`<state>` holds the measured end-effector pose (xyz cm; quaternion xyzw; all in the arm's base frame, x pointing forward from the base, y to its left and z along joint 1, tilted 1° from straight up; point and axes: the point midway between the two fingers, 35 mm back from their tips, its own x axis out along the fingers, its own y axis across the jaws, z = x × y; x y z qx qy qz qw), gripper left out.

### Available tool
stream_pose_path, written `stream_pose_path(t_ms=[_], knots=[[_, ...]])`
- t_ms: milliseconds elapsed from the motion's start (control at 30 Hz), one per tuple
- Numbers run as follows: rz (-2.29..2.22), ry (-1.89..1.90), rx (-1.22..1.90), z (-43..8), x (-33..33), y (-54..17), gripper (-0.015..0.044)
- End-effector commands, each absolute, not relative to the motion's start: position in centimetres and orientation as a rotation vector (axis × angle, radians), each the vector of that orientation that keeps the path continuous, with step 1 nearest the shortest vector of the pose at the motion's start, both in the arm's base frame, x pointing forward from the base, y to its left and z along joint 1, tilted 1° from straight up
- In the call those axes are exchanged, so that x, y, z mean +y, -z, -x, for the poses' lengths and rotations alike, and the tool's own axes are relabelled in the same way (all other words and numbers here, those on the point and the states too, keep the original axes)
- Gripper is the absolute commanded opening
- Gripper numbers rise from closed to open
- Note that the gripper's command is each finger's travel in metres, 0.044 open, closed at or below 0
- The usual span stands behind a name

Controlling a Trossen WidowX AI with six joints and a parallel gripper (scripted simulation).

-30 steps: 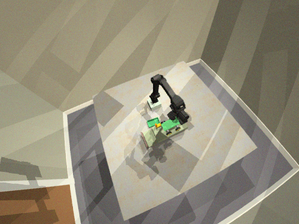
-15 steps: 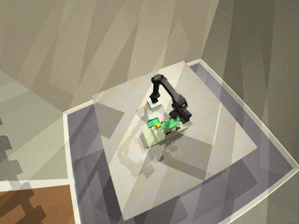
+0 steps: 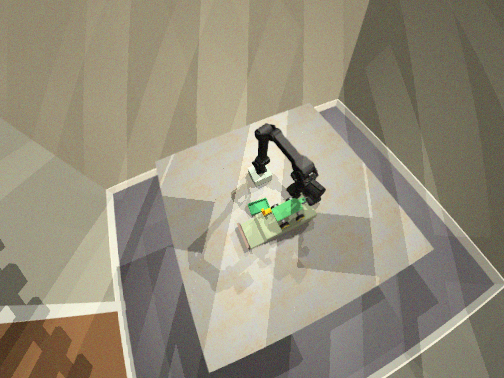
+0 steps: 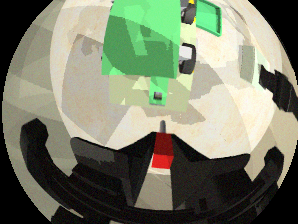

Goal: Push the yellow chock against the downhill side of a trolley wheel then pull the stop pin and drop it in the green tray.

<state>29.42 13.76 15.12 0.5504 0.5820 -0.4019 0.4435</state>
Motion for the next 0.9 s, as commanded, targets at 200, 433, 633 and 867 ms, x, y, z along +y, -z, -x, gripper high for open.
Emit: stream_pose_path(t_ms=[200, 433, 633, 867], knots=[[-1.37, 0.994, 1.443, -26.1, 13.7, -15.0, 0.0], [-1.369, 0.996, 1.444, -23.8, 13.7, -14.9, 0.0], [-1.369, 0.997, 1.445, -22.0, 13.7, -14.9, 0.0], [-1.368, 0.997, 1.445, -22.2, 12.9, -14.8, 0.0]])
